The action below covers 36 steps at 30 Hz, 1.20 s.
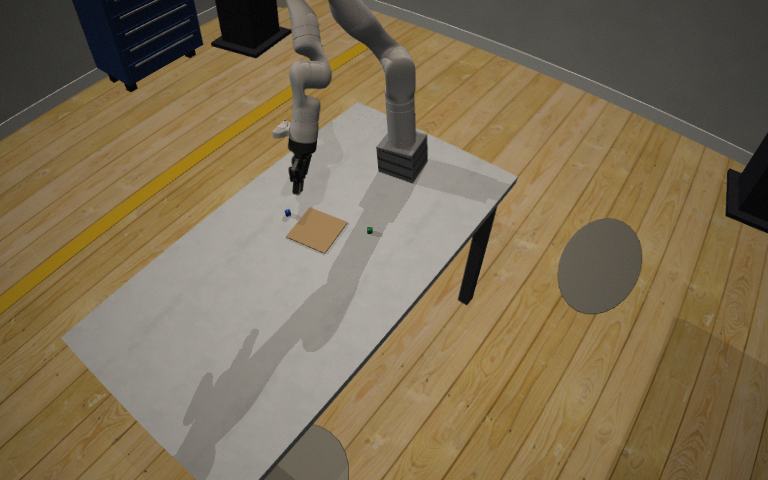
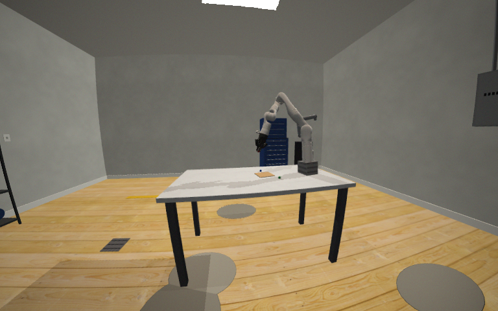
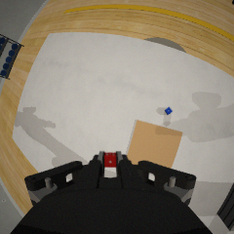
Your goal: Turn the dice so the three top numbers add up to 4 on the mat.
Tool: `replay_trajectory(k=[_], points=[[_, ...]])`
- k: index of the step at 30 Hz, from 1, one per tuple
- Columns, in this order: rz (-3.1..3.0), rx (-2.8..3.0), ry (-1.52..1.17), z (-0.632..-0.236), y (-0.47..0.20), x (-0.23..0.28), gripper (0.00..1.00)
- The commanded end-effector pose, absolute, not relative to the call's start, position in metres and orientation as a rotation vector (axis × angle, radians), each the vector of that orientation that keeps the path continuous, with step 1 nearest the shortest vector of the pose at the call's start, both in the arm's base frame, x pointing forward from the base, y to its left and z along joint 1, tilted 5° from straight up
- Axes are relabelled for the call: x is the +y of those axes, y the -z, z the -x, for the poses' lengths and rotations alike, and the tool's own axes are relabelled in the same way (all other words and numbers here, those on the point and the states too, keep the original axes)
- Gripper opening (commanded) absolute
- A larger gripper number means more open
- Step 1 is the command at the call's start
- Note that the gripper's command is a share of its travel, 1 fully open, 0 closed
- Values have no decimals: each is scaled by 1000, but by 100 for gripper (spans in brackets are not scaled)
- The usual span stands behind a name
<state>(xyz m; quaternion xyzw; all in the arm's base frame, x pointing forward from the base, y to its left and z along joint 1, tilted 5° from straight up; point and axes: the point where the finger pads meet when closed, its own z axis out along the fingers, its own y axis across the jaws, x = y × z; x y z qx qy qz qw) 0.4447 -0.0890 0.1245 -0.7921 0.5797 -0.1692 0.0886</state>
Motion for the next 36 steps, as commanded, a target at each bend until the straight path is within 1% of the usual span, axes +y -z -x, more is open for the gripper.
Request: replay_trajectory(k=[1, 15, 17, 28, 36], points=[[2351, 1746, 452, -442, -110, -76, 11], [2144, 2216, 217, -386, -51, -76, 11], [2144, 2216, 217, -386, -51, -76, 11], [2040, 2414, 144, -360, -31, -77, 11], [2010, 2468, 127, -352, -26, -78, 11]])
